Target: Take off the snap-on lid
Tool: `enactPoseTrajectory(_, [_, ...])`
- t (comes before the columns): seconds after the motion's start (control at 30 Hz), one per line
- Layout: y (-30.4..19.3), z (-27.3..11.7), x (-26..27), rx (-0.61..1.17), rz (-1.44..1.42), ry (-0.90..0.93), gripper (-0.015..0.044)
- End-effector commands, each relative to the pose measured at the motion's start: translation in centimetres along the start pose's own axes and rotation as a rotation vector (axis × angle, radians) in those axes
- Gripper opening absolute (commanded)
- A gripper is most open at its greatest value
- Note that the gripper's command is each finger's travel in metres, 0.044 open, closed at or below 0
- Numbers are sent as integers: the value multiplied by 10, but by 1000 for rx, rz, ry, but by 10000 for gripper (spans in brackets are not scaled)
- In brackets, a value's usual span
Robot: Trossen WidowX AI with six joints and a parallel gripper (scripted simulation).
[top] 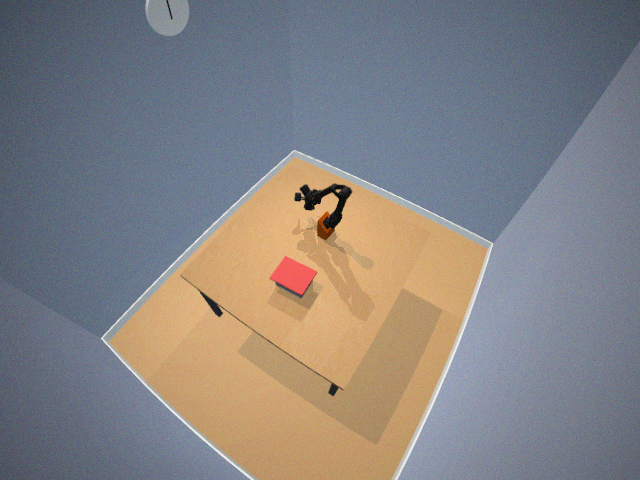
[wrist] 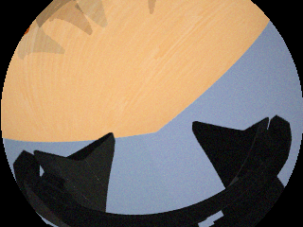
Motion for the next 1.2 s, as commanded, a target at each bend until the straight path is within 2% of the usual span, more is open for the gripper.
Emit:
enactPoseTrajectory(0.0, [-1,-1,-1,0,0,0,374])
enactPoseTrajectory(0.17, [-33,-37,-23,0,0,0,242])
enactPoseTrajectory(0.2, [-34,-39,-23,0,0,0,235])
enactPoseTrajectory(0.4, [-33,-38,-25,-1,9,-8,235])
enactPoseTrajectory(0.53, [-16,-57,-45,-73,286,-139,235])
enactPoseTrajectory(0.7, [15,-89,-69,-271,674,-273,235])
enactPoseTrajectory(0.83, [32,-106,-78,-400,848,-300,235])
enactPoseTrajectory(0.93, [53,-127,-85,-572,1041,-289,235])
enactPoseTrajectory(1.17, [83,-155,-90,-806,1264,-197,235])
Point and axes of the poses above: the point midway between the two fingers, 35 mm back from their tips, its own z axis out along the fingers, its own x axis across the jaws, y = z × x, the point moved 6 cm from there along -z, back along the fingers, and after that the axes turned 13 degrees about z, right-handed, at the moved point
